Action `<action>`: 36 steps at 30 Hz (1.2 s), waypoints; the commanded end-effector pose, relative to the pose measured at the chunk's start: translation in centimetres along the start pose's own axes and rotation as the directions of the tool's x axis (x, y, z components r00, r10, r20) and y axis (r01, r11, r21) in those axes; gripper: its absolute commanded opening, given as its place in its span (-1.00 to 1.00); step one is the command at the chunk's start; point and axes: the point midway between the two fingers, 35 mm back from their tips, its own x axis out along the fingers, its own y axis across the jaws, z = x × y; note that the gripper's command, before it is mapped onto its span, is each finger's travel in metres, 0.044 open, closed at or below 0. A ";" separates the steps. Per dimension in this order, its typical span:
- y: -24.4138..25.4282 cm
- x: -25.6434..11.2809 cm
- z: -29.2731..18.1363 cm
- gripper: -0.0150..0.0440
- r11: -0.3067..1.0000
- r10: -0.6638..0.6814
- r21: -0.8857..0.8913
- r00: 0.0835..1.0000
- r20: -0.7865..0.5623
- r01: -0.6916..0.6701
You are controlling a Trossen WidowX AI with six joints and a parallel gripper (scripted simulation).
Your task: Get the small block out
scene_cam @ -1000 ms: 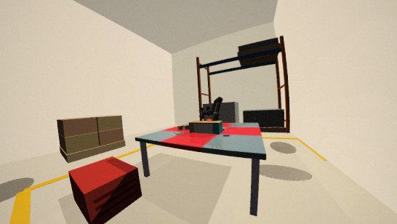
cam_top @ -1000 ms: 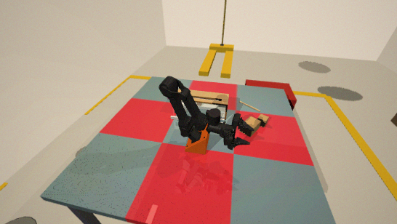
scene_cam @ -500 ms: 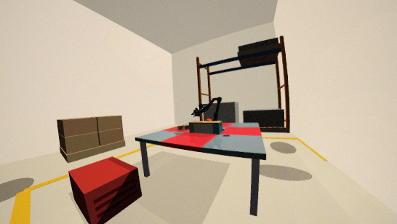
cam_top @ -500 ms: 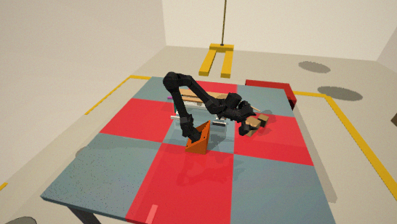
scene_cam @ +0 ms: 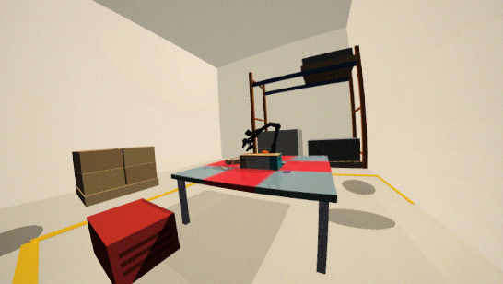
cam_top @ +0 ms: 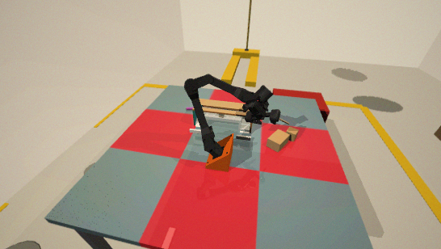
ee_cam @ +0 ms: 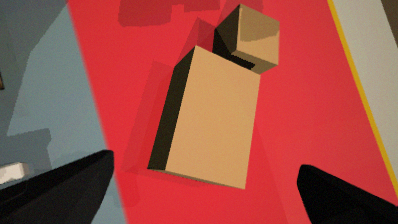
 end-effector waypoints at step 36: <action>24.0 -8.5 5.8 0.86 -0.344 0.574 -0.881 0.669 -0.471 -0.325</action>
